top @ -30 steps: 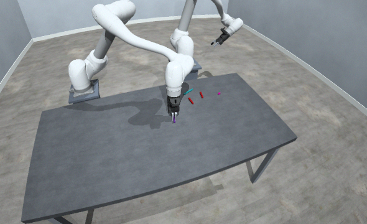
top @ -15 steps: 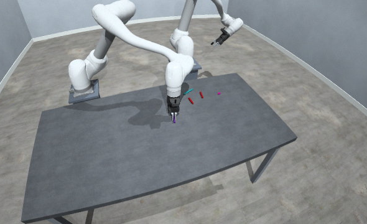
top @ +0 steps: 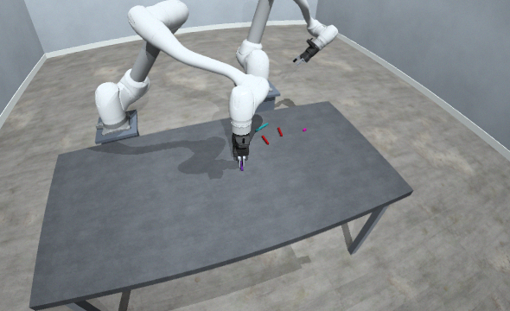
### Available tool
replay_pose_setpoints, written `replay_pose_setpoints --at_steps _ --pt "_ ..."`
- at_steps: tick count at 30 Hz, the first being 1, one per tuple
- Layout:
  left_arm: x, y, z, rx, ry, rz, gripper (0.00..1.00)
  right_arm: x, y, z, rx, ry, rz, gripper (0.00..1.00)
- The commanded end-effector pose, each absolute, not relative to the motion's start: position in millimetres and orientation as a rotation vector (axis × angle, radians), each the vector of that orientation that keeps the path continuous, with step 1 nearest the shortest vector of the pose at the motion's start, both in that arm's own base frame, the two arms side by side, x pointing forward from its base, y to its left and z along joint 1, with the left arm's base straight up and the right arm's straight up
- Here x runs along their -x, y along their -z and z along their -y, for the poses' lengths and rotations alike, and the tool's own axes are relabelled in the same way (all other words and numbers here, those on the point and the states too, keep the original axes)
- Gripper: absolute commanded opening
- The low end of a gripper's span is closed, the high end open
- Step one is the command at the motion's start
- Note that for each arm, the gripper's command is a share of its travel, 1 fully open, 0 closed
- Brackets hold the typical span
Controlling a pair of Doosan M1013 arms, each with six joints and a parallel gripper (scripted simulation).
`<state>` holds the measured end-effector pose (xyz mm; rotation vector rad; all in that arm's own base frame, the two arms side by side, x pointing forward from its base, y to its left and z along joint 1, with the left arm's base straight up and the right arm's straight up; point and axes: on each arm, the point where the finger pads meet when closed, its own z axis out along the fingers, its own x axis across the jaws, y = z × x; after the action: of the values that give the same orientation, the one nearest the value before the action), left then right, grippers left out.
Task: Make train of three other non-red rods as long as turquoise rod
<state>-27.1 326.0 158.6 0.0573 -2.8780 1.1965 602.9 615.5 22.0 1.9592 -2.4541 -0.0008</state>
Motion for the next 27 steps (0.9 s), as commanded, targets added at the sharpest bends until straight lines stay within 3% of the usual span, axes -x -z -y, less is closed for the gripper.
replay_pose_setpoints --at_steps 1,27 --pt "29.6 -158.8 -323.5 -0.06 -1.192 2.879 1.0 -602.7 -23.8 -615.8 -1.955 -0.001 2.463 0.24" --pt "29.6 -158.8 -323.5 -0.06 -1.192 2.879 1.0 -600.5 -24.0 -618.7 -1.958 -0.001 2.461 0.24"
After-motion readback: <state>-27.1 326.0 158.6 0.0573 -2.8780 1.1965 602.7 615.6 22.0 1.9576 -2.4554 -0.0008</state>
